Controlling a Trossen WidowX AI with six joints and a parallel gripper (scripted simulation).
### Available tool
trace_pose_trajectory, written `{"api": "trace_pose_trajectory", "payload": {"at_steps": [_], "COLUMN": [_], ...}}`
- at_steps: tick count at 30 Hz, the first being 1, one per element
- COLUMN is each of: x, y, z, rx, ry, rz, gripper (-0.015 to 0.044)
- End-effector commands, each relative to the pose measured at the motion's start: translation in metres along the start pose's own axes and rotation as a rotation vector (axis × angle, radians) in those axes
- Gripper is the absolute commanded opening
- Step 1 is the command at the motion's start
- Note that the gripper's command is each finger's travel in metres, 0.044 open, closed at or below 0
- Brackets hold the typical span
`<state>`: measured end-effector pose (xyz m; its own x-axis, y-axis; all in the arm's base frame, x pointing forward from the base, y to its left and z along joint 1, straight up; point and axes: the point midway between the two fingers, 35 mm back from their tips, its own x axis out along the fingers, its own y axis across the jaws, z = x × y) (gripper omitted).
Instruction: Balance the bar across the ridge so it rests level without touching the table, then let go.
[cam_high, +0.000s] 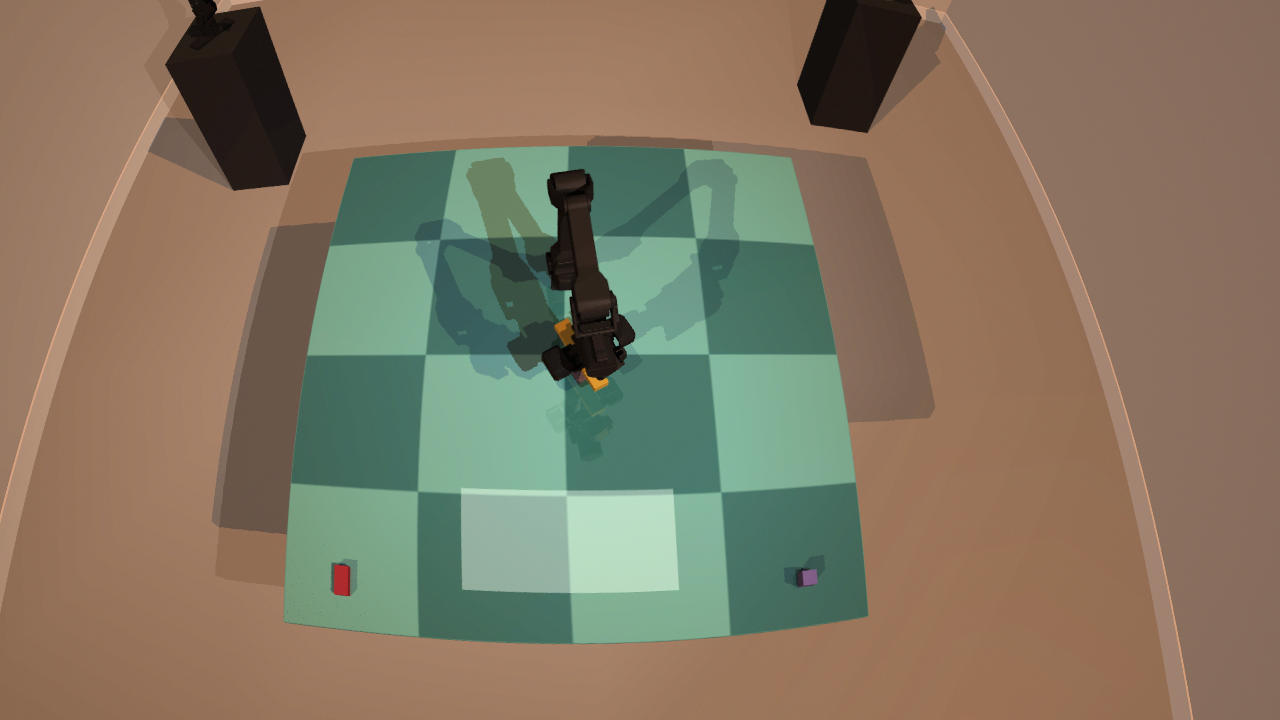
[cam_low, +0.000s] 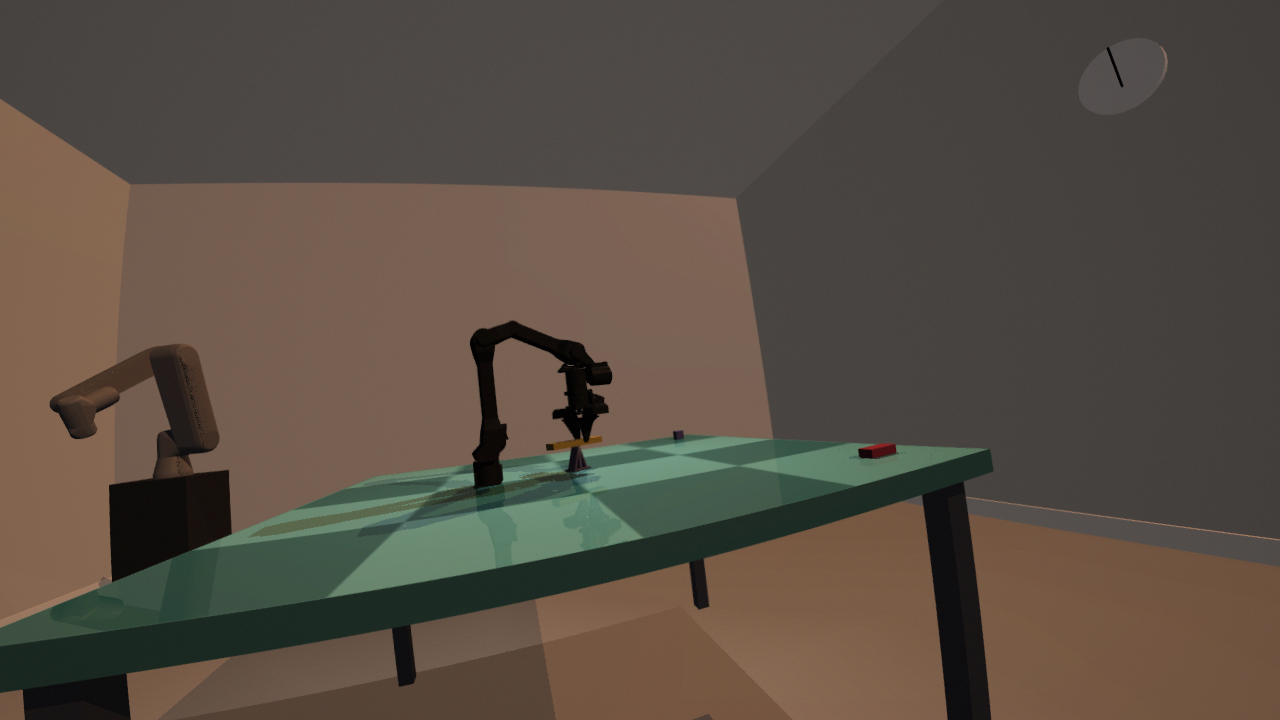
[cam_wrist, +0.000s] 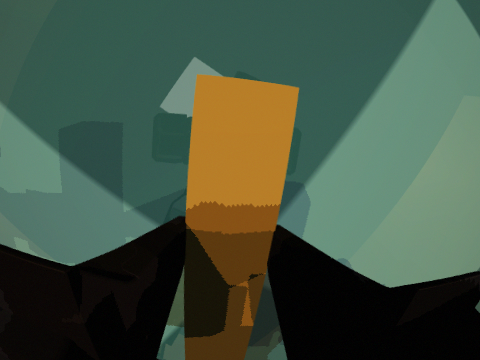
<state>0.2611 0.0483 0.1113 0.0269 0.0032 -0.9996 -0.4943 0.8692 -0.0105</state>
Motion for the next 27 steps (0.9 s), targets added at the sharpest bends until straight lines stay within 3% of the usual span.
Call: {"api": "trace_pose_trajectory", "payload": {"at_steps": [1,8,27], "x": [0.0001,0.0001,0.0001], "y": [0.0000,0.0000,0.0000], "z": [-0.0001,-0.0001,-0.0001], "rx": [0.000,0.000,0.000], "ry": [0.000,0.000,0.000], "rz": [0.000,0.000,0.000], "gripper": [0.0000,0.0167,0.0169]}}
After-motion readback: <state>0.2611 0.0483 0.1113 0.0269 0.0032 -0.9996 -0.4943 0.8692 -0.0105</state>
